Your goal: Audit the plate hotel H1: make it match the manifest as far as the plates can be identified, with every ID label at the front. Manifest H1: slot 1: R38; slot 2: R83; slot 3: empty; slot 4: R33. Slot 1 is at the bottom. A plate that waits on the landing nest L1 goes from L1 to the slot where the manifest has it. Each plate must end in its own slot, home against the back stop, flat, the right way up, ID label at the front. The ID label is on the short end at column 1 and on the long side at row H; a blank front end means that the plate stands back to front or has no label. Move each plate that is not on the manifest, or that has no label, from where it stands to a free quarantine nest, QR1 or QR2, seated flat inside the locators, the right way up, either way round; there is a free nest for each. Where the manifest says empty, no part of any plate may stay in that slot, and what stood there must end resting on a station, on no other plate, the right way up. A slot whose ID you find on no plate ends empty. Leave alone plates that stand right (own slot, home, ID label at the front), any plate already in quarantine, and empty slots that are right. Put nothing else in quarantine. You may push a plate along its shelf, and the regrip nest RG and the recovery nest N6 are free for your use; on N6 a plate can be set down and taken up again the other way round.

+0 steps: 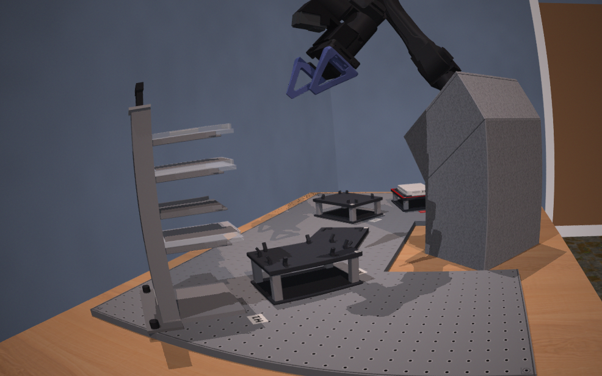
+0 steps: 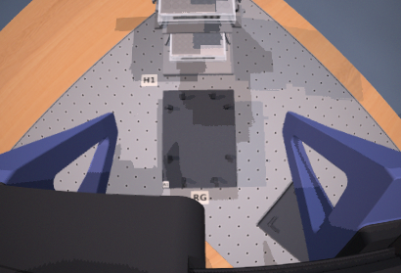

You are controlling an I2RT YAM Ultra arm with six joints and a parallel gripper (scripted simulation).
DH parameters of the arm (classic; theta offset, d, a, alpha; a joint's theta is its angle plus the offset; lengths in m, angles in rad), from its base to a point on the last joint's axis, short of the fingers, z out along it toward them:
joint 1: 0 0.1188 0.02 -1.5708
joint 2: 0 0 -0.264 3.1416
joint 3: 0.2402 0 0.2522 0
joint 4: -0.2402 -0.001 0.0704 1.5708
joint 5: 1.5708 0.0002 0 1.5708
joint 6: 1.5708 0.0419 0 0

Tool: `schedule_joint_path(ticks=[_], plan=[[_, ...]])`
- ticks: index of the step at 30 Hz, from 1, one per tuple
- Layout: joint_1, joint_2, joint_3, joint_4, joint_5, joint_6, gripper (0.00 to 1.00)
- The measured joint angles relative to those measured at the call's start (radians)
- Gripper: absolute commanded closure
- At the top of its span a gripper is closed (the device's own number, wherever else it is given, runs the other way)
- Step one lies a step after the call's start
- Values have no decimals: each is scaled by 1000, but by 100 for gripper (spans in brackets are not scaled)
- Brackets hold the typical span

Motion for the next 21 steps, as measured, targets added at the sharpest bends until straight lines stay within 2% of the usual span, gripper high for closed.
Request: schedule_joint_path(ticks=[7,21], plan=[[0,2,1,0,0,0,0],[-38,80,47,44,-19,-28,0]])
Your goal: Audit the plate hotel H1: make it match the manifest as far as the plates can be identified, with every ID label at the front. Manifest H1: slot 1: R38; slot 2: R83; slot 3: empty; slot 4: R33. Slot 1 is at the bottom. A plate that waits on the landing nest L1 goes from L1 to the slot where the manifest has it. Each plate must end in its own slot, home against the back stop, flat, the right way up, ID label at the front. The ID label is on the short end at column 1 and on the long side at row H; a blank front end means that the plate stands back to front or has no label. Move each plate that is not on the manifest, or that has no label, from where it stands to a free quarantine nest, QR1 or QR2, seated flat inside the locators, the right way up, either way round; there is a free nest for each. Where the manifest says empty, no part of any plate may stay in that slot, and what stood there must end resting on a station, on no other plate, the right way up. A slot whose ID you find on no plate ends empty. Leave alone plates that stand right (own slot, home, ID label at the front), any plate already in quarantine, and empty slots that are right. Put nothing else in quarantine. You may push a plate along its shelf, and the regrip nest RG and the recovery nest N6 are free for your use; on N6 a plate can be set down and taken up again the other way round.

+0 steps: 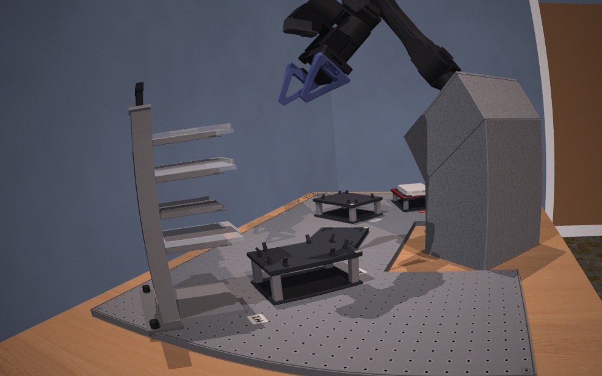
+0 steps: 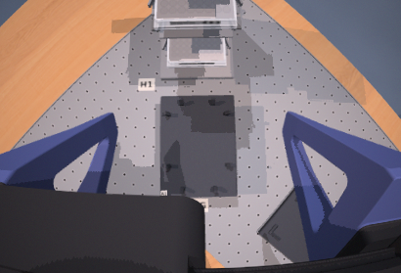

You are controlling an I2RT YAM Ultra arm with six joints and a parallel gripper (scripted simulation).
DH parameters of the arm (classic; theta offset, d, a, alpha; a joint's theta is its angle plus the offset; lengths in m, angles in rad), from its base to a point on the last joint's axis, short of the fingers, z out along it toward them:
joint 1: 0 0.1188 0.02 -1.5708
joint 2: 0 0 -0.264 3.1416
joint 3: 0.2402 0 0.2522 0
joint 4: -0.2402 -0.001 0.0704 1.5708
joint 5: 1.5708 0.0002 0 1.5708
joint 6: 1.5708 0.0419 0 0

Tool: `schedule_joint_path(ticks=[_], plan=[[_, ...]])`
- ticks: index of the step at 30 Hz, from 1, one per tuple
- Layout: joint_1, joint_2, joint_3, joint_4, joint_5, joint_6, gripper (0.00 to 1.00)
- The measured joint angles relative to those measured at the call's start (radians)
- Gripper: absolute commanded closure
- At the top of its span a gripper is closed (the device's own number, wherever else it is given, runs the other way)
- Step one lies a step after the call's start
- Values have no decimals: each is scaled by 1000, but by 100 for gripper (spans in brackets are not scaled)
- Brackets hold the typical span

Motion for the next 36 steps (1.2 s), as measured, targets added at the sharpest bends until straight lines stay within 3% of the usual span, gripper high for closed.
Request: schedule_joint_path(ticks=[36], plan=[[-87,197,147,96,-64,-75,0]])
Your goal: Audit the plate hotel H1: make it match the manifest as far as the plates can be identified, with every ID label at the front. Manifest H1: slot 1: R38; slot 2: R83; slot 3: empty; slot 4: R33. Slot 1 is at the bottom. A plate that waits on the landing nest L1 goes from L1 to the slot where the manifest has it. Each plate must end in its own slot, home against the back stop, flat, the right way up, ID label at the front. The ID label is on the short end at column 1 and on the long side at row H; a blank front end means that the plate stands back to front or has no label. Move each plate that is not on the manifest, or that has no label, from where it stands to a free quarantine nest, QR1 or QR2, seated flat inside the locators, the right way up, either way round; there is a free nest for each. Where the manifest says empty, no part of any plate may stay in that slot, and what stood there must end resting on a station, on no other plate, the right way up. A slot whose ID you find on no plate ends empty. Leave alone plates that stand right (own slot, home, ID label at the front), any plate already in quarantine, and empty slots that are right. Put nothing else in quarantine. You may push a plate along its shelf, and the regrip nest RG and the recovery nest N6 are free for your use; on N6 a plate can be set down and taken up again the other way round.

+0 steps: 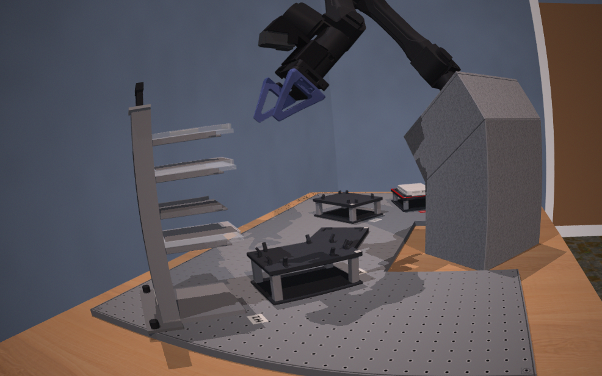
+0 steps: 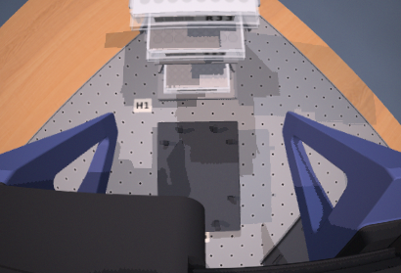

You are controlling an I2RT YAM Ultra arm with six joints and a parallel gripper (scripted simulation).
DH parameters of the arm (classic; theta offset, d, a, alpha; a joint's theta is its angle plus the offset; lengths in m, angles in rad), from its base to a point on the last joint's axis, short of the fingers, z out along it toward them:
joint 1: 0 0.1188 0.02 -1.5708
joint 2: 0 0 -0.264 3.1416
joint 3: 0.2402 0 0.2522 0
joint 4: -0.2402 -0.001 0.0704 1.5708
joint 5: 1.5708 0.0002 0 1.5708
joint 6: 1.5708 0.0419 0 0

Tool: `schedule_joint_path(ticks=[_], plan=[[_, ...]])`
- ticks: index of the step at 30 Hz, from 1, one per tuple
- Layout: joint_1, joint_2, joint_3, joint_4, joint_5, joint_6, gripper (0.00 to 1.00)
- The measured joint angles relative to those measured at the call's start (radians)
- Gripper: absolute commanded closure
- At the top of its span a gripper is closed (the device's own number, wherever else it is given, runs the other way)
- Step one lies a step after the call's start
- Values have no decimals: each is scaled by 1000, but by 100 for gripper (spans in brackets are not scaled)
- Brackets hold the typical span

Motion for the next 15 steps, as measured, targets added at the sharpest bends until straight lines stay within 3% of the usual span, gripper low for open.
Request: schedule_joint_path(ticks=[15], plan=[[-19,48,43,13,-16,-16,0]])
